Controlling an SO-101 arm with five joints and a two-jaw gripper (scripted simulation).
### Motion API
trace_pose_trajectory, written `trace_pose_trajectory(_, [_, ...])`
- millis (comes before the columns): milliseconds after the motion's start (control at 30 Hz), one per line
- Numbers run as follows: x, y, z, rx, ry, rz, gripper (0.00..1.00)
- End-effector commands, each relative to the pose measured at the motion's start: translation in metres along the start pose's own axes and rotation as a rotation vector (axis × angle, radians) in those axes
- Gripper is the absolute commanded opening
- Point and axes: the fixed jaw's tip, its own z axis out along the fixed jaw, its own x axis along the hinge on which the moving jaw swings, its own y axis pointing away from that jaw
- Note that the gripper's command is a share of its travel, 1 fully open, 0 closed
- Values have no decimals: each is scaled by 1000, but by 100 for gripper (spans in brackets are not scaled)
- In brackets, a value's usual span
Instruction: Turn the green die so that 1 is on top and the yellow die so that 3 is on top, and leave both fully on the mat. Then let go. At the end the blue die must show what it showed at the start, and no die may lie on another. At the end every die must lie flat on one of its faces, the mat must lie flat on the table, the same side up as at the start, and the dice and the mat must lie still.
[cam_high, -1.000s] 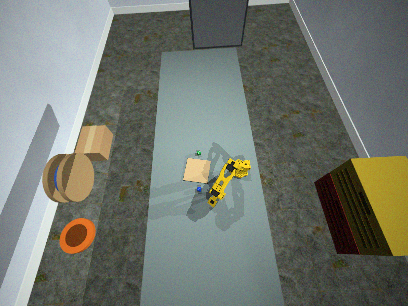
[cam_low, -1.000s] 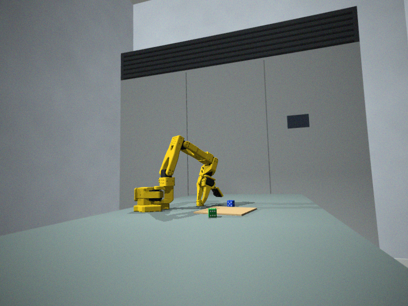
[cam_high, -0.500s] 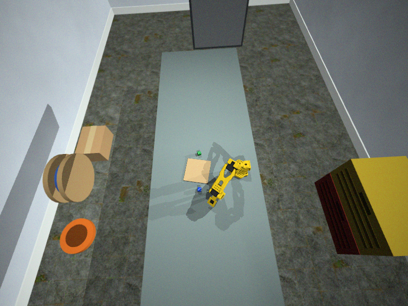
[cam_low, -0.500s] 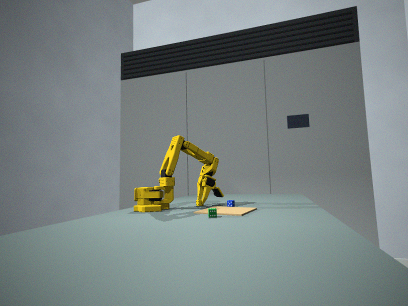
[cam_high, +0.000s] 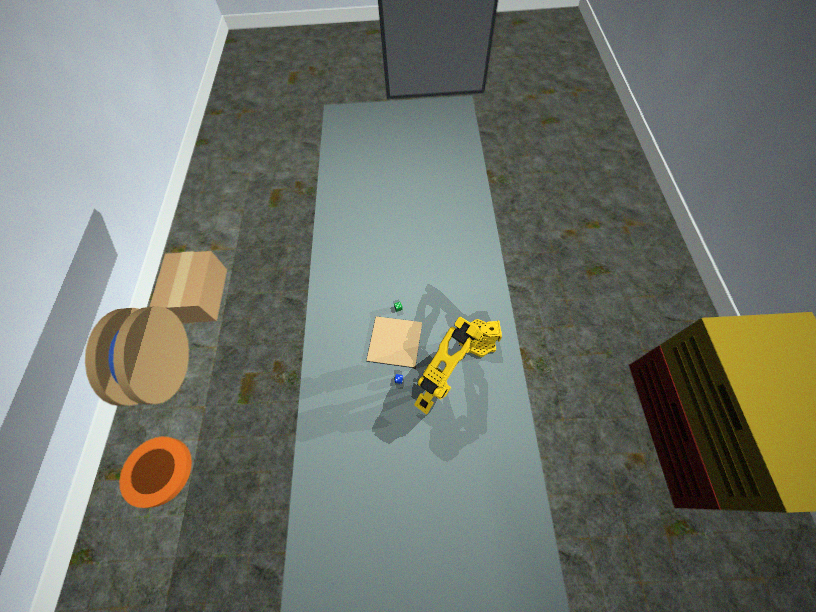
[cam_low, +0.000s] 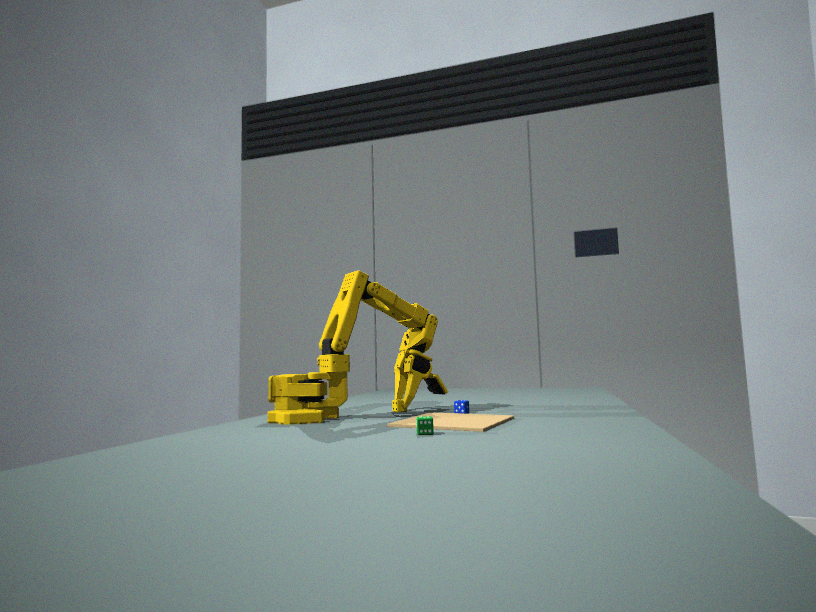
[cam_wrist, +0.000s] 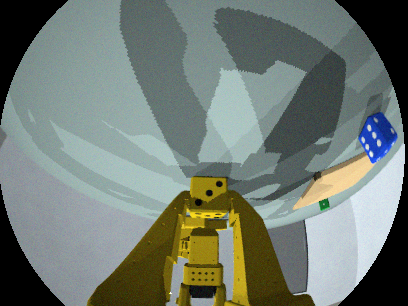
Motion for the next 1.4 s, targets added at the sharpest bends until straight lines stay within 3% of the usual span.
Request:
trace_pose_trajectory(0, [-2,-2,-3,-5,-21,1,1])
trace_pose_trajectory(367, [-1,-1,-6,-6,-43,1,0])
trace_pose_trajectory(667, [7,0,-30,-9,-213,2,0])
trace_pose_trajectory(733, [7,0,-30,-9,-213,2,0])
trace_pose_trajectory(1000, [17,1,-47,-15,-371,3,0])
trace_pose_trajectory(1367, [19,1,-50,-17,-404,3,0])
